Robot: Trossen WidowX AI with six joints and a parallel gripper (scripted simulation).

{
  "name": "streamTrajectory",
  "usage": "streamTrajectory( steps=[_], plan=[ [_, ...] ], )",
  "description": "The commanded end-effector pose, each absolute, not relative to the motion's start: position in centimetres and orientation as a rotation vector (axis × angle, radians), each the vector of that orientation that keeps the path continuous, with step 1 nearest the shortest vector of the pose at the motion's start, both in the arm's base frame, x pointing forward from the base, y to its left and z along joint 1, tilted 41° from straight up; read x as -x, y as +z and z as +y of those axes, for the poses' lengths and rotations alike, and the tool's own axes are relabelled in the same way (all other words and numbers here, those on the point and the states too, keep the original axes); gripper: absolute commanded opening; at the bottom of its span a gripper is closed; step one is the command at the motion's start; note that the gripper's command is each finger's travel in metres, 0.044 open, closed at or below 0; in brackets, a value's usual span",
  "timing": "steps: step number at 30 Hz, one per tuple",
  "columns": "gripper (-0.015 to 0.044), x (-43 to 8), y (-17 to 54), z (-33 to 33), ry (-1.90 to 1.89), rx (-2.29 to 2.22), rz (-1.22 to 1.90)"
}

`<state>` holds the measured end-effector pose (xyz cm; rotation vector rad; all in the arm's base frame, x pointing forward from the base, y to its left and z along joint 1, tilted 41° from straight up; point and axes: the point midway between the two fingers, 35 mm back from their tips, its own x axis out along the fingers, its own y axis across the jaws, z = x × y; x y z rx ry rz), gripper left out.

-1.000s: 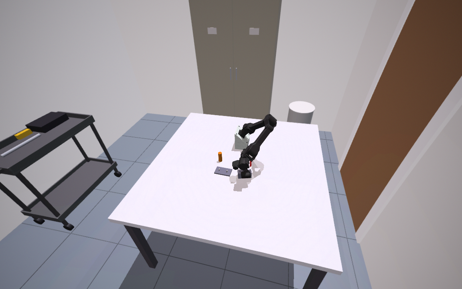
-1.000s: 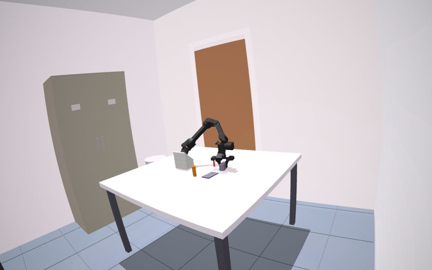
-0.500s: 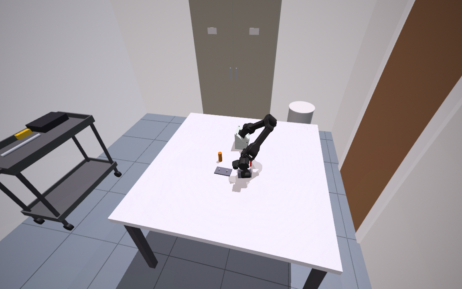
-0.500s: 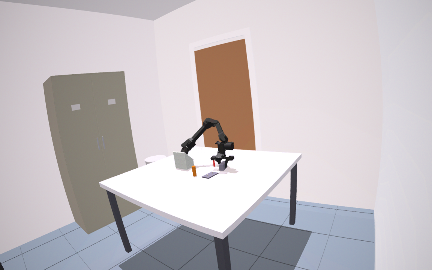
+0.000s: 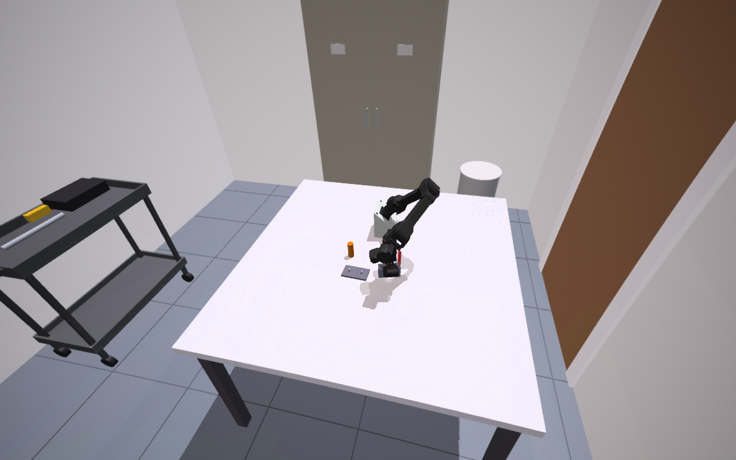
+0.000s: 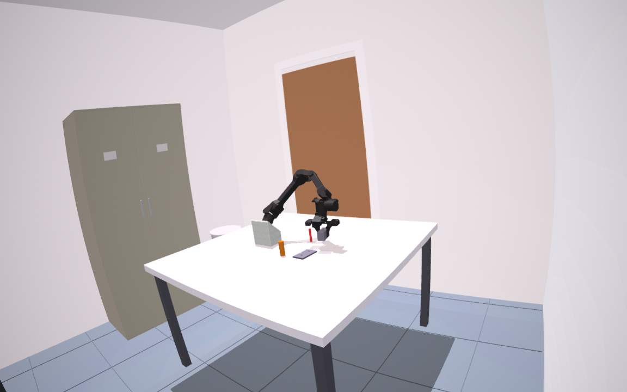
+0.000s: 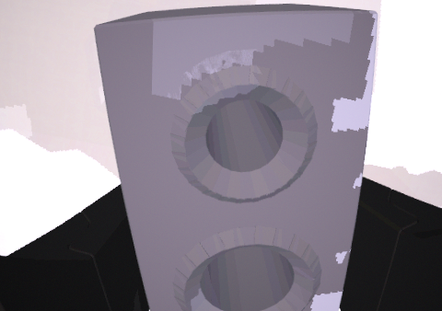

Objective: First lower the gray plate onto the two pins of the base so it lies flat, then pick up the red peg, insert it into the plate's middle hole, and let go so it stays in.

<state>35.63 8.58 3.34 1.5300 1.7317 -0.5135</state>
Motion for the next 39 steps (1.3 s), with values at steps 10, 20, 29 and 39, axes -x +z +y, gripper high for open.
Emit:
streamTrajectory(
  steps=[10,20,29,39],
  plan=[
    [0.0,-35.7,6.7,5.7,-0.508,-1.528,1.717],
    [0.0,-35.1,9.2,3.8,-0.509,-1.528,1.722],
    [0.0,-34.7,10.5,2.8,-0.51,-1.53,1.725],
    [0.0,-35.2,7.8,1.5,-0.561,-1.565,1.721]
  ],
)
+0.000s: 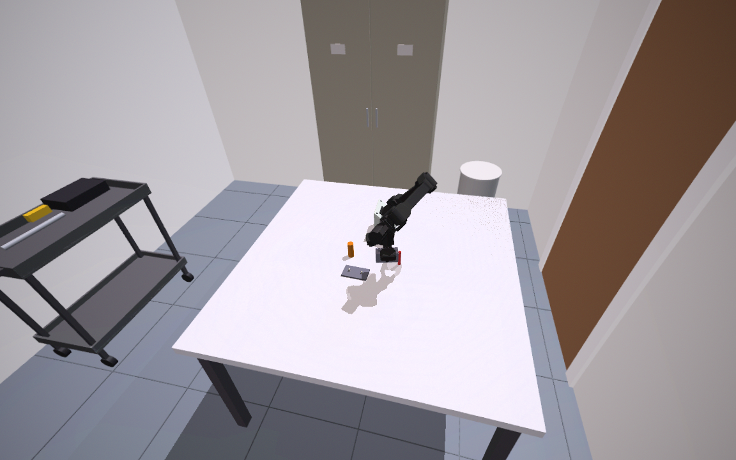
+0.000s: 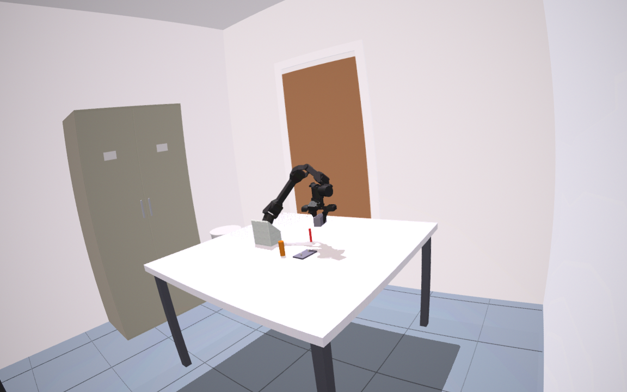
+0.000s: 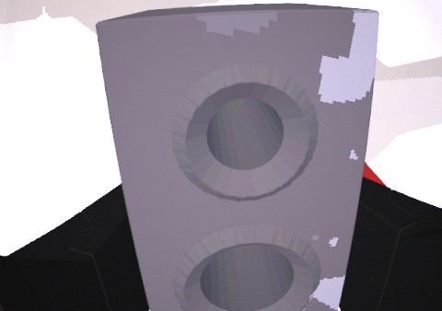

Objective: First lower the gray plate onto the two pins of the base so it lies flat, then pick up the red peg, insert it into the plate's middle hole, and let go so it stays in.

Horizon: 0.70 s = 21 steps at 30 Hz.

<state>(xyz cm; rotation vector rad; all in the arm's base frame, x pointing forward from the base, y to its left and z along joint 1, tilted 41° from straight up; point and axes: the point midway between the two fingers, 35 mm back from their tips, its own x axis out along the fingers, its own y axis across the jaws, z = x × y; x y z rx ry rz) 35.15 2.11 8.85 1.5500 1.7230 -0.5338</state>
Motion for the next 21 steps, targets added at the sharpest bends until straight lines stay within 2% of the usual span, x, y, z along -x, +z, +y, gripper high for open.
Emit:
streamTrajectory(
  steps=[1,21],
  plan=[
    [0.0,-35.2,7.6,1.3,-0.567,-1.568,1.721],
    [0.0,-35.3,2.3,-1.1,-0.677,-1.645,1.712]
  ],
)
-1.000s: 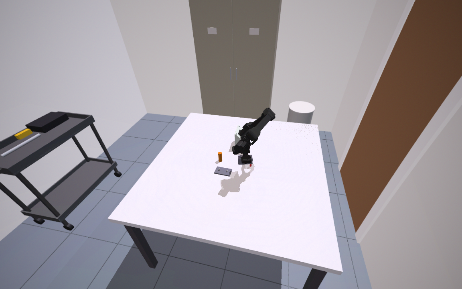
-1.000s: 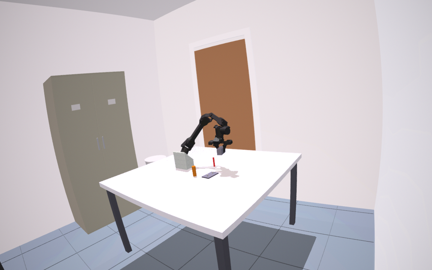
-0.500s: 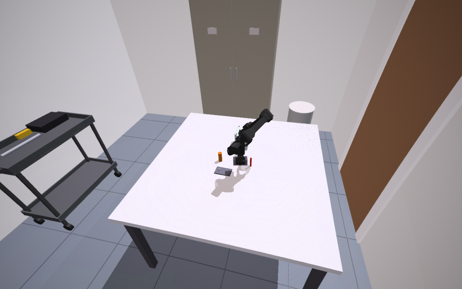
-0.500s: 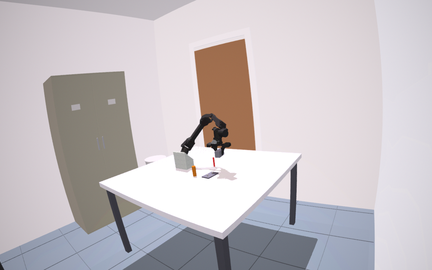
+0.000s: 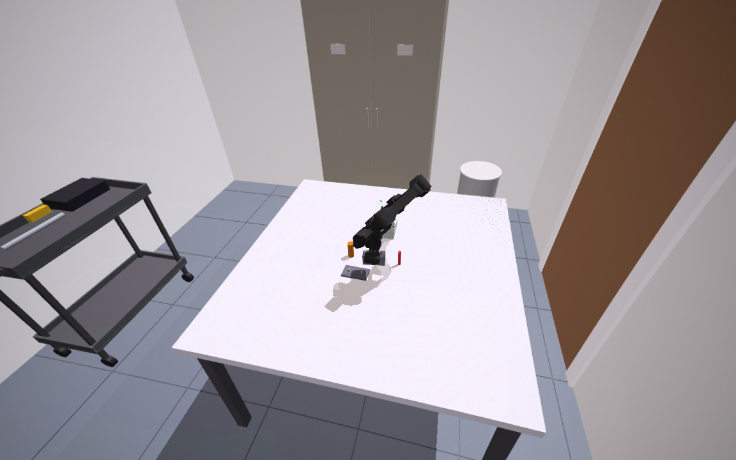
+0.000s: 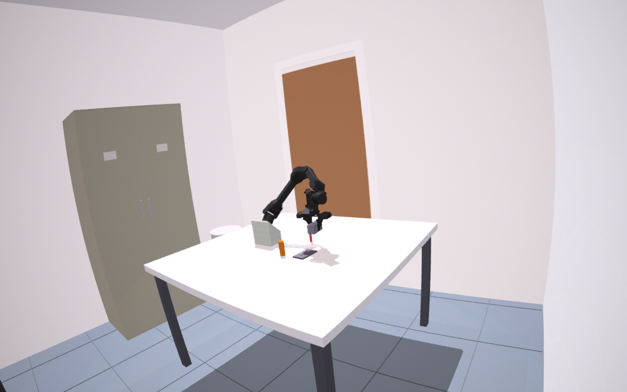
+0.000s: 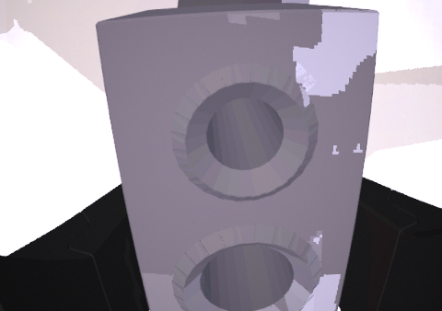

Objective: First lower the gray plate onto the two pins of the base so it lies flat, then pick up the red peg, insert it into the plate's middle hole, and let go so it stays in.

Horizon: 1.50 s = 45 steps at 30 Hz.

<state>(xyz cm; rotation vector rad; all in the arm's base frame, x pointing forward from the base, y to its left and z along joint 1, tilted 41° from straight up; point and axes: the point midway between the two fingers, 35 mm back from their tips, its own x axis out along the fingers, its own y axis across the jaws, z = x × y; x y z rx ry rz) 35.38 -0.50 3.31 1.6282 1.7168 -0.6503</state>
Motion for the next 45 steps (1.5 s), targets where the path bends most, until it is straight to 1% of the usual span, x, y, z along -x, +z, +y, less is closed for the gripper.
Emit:
streamTrajectory(
  steps=[1,30,45],
  plan=[
    [0.0,-35.3,2.0,-1.2,-0.682,-1.649,1.712],
    [0.0,-34.1,-6.2,-4.3,-0.822,-1.747,1.698],
    [0.0,-34.1,-6.4,-4.4,-0.824,-1.749,1.697]
  ],
)
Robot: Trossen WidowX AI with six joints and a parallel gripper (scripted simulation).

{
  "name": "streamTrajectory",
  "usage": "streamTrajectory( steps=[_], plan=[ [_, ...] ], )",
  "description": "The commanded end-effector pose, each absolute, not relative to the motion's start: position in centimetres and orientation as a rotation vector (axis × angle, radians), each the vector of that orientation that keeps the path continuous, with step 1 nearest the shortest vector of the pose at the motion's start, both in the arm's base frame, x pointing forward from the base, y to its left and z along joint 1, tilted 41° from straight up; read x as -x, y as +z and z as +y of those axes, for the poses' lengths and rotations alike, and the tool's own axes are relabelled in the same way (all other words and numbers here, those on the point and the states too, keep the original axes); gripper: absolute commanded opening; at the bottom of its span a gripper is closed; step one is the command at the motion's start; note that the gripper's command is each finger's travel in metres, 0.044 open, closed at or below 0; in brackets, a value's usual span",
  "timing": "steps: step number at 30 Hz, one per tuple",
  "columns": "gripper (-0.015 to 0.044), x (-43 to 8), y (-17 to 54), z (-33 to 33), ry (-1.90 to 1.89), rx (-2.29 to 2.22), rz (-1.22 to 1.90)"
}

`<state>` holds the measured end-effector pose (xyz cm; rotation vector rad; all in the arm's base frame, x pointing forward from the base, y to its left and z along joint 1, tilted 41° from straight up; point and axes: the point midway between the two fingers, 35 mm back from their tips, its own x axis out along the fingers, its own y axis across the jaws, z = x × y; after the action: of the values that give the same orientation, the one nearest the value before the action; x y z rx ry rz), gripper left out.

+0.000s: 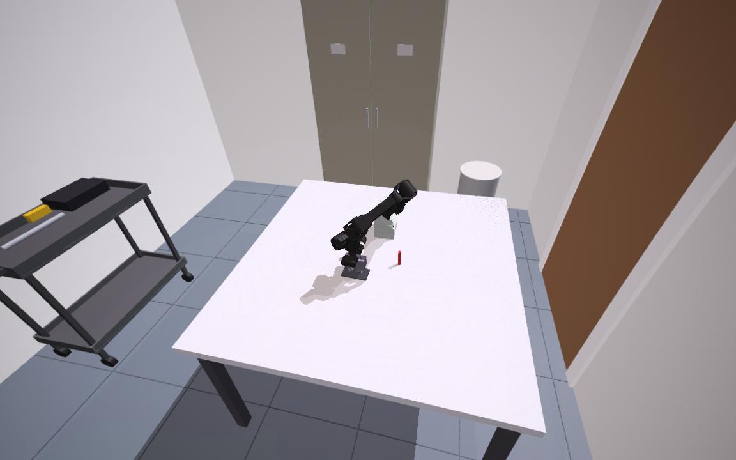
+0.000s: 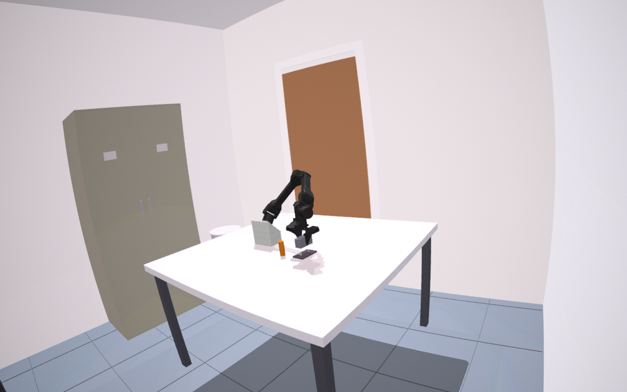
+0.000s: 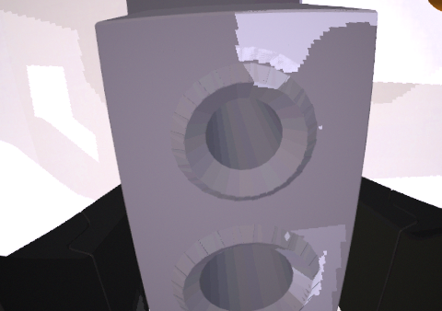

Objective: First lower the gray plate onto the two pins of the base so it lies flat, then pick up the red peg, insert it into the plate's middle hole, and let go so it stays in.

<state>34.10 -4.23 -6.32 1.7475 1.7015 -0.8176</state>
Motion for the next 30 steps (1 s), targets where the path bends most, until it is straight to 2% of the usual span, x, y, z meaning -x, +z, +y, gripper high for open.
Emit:
streamTrajectory(
  steps=[1,30],
  plan=[
    [0.0,-34.1,-6.4,-4.4,-0.824,-1.749,1.697],
    [0.0,-34.1,-8.2,-3.0,-0.824,-1.75,1.698]
  ],
)
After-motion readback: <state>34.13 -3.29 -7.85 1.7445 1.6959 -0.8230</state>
